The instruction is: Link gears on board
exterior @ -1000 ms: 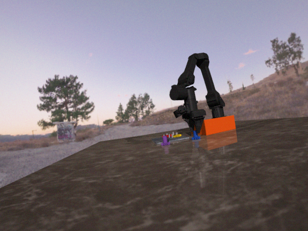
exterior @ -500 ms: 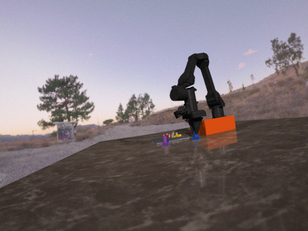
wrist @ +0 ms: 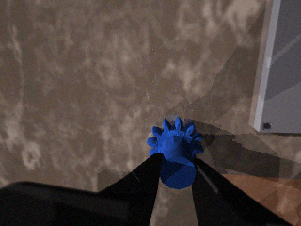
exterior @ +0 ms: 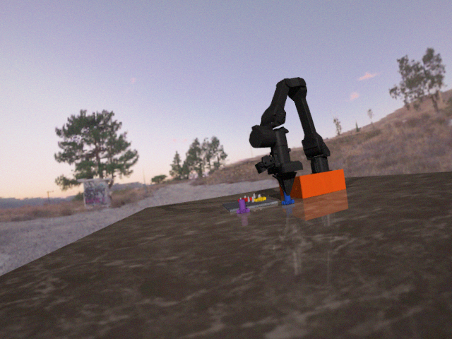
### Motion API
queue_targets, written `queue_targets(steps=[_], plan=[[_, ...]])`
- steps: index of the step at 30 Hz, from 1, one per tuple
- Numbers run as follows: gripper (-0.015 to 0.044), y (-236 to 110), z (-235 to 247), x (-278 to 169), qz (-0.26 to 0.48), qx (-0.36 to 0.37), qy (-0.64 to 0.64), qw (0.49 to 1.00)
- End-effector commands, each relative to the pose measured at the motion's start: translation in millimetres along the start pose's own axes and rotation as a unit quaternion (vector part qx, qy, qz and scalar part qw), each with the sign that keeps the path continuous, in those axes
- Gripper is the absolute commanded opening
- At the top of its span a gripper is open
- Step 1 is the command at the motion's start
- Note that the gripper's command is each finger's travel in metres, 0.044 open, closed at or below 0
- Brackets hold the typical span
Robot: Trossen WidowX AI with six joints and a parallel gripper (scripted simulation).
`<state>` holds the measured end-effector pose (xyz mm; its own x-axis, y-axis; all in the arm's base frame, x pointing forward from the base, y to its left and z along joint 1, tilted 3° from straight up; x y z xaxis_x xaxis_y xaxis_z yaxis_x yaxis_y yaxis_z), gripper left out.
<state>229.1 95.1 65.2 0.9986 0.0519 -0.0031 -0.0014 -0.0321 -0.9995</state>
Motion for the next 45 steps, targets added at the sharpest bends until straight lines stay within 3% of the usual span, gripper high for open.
queue_targets(steps=[1,45], plan=[[0.0000,-8,2,4,-0.004,0.000,-0.001,1.000],[0.0000,-118,12,9,-0.004,0.000,-0.001,1.000]])
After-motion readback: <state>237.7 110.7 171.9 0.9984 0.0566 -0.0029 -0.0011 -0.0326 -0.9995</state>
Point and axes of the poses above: the point midway between the two fingers, 35 mm back from their tips, its own y axis out along the fingers, its own z axis across the jaws, x = y × z, the point moved 8 cm from there along -y, back along the fingers, and after that the axes turned 14 degrees about -y, right-handed, at the moved point
